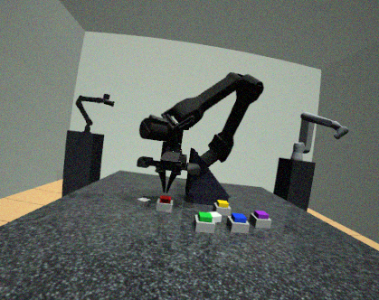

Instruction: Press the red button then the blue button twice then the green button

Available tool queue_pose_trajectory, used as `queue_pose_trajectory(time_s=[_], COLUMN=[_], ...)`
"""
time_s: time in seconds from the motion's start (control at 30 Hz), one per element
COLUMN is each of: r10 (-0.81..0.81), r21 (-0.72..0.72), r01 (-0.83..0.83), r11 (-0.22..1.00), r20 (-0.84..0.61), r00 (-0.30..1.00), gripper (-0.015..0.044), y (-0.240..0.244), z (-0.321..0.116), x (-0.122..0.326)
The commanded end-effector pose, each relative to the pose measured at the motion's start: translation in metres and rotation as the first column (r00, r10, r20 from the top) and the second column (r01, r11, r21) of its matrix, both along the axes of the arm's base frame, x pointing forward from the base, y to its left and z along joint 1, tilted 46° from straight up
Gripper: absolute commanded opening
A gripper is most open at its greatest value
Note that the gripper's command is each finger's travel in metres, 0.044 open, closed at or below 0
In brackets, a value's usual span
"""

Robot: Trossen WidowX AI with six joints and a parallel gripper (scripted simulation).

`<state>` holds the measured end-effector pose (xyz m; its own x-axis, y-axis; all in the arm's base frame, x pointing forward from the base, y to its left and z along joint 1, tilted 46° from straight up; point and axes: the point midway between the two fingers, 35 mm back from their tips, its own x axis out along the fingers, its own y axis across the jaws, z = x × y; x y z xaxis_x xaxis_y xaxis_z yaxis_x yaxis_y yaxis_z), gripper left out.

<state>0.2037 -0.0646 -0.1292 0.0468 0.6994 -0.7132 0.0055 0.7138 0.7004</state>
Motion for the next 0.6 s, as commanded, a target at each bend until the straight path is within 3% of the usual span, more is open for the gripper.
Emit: queue_pose_trajectory(time_s=[0.0,0.57], r10=[-0.005,-0.005], r21=[0.011,0.012], r01=[0.005,0.005], r11=[1.0,1.0], r20=[-0.008,-0.007], r00=[1.0,1.0], gripper=[0.002,0.002], y=[0.008,0.019], z=[-0.005,-0.015], x=[-0.001,-0.001])
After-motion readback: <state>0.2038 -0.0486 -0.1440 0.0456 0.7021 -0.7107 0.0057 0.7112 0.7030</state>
